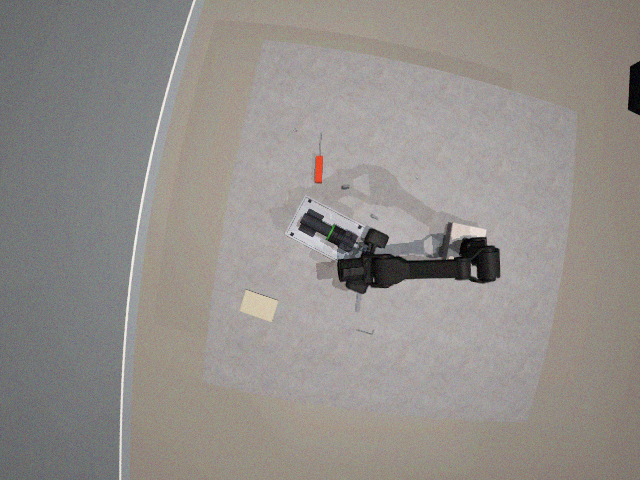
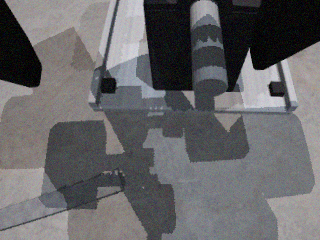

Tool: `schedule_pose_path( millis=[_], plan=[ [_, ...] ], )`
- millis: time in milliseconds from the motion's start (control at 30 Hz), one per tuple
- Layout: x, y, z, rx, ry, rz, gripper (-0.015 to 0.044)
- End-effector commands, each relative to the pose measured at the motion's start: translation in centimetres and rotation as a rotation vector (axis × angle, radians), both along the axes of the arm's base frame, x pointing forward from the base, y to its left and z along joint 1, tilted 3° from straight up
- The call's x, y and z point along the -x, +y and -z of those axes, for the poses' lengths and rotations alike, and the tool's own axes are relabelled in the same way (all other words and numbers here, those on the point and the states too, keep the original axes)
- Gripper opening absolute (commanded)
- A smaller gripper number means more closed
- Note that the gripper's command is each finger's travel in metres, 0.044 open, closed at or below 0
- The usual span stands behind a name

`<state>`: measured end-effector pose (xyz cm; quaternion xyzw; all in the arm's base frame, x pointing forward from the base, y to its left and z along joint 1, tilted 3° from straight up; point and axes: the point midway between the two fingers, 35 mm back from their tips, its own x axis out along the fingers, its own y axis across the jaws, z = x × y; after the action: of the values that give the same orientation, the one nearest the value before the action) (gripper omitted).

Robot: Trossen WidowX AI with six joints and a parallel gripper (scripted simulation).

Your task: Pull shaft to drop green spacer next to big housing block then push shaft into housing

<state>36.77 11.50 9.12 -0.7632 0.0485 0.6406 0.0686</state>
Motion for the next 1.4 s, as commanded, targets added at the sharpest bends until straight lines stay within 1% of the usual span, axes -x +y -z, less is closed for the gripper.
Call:
schedule_pose_path(
  millis=[0, 267, 533, 600, 1367],
  plan=[
    [0.0, 0.0, 0.9, 0.047, -0.113, 0.0, 0.044],
    [0.9, 0.2, 2.0, 0.134, -0.469, 0.014, 0.044],
    [4.1, -1.0, 1.5, 0.157, -0.809, 0.102, 0.044],
    [4.9, -1.4, 1.3, 0.155, -0.86, 0.122, 0.044],
    [5.0, -1.5, 1.3, 0.155, -0.867, 0.125, 0.044]
  ],
)
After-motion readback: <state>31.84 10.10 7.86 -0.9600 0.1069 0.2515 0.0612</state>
